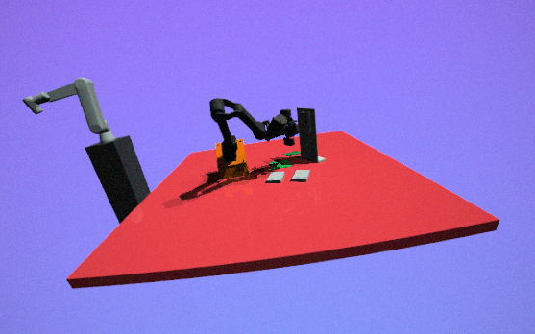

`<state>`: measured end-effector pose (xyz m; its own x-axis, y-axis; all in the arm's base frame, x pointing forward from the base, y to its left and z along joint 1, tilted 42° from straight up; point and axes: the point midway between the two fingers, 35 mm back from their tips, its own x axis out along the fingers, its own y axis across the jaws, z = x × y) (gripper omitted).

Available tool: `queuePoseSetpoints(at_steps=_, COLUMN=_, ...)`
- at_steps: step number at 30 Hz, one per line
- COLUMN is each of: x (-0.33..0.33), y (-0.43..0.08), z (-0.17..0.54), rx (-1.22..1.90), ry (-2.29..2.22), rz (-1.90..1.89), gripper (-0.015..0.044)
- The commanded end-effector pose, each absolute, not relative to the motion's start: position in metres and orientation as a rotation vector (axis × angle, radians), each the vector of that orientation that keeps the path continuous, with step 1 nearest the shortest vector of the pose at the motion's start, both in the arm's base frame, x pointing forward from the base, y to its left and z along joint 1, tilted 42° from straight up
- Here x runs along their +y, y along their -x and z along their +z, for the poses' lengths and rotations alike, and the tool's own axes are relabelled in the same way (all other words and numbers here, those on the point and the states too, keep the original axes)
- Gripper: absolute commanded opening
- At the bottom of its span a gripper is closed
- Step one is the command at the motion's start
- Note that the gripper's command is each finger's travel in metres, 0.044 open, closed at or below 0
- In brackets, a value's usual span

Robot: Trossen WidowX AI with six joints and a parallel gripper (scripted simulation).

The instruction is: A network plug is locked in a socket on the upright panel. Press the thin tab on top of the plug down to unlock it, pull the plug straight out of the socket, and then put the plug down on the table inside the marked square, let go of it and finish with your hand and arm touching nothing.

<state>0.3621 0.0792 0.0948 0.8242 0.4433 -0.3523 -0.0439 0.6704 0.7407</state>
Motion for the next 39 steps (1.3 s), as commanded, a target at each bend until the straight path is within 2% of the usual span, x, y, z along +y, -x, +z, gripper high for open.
queuePoseSetpoints(at_steps=1, x=0.080, y=-0.369, z=0.091, rx=0.551, ry=-0.800, rz=0.280, gripper=0.0156)
queuePoseSetpoints(at_steps=27, x=0.089, y=-0.399, z=0.082, rx=0.550, ry=-0.800, rz=0.281, gripper=0.0156)
queuePoseSetpoints(at_steps=29, x=0.089, y=-0.399, z=0.082, rx=0.550, ry=-0.800, rz=0.281, gripper=0.0104)
queuePoseSetpoints(at_steps=39, x=0.089, y=-0.399, z=0.082, rx=0.550, ry=-0.800, rz=0.281, gripper=0.0037)
